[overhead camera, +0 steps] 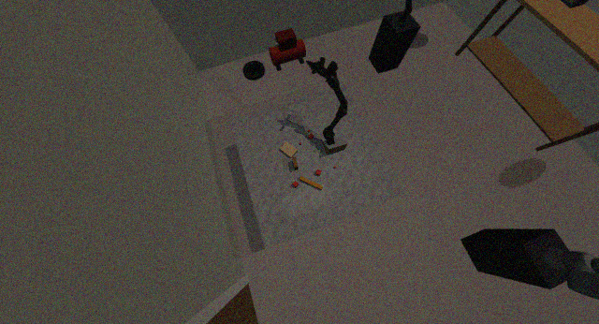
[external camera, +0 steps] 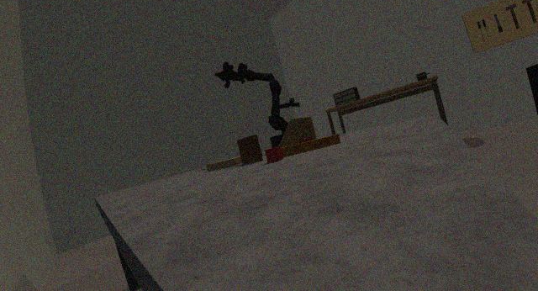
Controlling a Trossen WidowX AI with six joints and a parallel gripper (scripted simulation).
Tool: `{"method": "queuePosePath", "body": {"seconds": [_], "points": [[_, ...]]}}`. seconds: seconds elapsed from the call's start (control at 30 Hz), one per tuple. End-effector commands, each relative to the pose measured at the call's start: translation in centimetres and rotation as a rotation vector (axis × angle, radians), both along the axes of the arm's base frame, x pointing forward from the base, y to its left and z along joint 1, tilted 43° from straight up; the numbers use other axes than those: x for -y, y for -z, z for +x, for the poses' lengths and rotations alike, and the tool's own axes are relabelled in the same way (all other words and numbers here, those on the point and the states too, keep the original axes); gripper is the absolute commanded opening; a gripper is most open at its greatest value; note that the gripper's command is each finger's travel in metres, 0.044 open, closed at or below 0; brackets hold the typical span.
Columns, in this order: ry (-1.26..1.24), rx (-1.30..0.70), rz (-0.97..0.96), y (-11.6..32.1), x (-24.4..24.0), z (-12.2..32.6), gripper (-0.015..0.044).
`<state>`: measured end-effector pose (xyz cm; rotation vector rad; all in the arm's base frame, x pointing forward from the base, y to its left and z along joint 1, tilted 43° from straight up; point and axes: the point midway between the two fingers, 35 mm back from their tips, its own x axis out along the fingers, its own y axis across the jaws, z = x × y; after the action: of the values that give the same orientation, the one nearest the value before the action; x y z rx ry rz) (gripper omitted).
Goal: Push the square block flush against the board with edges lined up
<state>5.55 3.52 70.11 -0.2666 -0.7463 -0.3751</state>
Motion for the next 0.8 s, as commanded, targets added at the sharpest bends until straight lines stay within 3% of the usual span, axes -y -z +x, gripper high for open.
{"method": "queuePosePath", "body": {"seconds": [0.0, 0.4, 0.77], "points": [[-0.028, -0.03, 0.109, 0.8, 3.5, 1.9, 0.0], [-0.13, -0.16, 0.379, 4.0, 11.6, 9.3, 0.0], [-0.231, -0.331, 0.518, 8.2, 14.3, 17.2, 0.0]]}}
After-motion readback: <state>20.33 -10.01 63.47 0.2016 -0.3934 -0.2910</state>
